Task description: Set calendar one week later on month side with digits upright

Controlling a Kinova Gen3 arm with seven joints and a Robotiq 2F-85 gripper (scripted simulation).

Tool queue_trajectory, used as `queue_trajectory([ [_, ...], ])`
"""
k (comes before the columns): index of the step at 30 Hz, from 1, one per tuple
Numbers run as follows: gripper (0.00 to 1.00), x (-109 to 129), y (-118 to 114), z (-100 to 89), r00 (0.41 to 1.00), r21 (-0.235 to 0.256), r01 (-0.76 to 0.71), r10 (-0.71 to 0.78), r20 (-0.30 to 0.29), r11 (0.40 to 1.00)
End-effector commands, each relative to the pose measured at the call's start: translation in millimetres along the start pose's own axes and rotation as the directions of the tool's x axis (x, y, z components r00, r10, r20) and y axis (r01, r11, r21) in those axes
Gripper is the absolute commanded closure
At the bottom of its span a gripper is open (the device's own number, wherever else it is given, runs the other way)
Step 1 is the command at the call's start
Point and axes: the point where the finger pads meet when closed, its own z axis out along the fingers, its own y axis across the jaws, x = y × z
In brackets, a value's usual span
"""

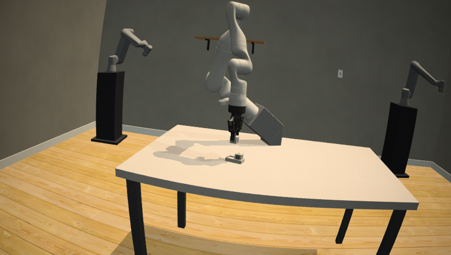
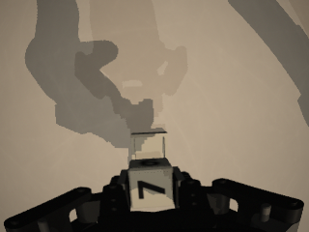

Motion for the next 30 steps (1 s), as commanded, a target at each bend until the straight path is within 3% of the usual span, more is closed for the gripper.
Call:
queue_trajectory([
  [1, 0.72, 5.9, 1.2, 13.7, 1.000, -0.012, -0.009, 0.009, -0.016, 1.000],
  [14, 0.72, 6.1, 1.1, 37.8, 1.000, -0.012, -0.009, 0.009, -0.016, 1.000],
  [30, 0.72, 6.1, 1.1, 39.2, 1.000, -0.012, -0.009, 0.009, -0.016, 1.000],
])
